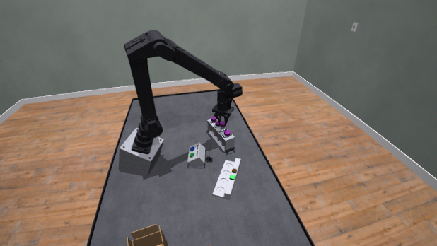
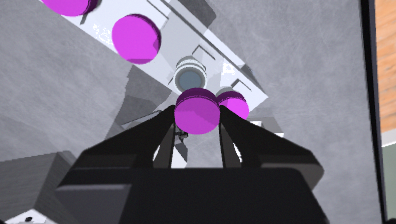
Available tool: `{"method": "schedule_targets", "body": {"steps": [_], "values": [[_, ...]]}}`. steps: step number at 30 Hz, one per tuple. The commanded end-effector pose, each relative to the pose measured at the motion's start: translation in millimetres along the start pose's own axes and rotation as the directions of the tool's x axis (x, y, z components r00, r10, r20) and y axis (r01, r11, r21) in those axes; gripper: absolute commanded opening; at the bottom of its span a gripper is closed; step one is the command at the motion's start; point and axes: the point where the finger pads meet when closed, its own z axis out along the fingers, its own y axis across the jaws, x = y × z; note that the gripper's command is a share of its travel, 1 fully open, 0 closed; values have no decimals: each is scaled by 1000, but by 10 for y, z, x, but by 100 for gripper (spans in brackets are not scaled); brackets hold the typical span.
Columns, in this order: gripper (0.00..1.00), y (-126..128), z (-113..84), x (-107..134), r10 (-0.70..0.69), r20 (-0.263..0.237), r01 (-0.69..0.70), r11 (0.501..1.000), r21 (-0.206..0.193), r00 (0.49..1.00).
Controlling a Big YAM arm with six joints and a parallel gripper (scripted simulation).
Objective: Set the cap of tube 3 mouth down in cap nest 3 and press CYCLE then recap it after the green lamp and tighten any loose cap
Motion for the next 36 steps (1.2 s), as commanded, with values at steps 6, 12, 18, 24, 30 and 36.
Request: {"method": "schedule_targets", "body": {"steps": [6, 12, 18, 24, 30, 36], "values": [[0, -178, -234, -235, 71, 38, -72, 997, 32, 997], [0, -60, -113, -208, 46, 21, -46, 999, 14, 999], [0, -135, -215, -192, 70, 33, -70, 997, 26, 997], [0, -38, -122, -109, 60, 10, -60, 998, 10, 998], [0, 32, -50, -49, 53, -8, -53, 999, -3, 999], [0, 30, -80, -35, 56, 0, -56, 998, 3, 998]]}}
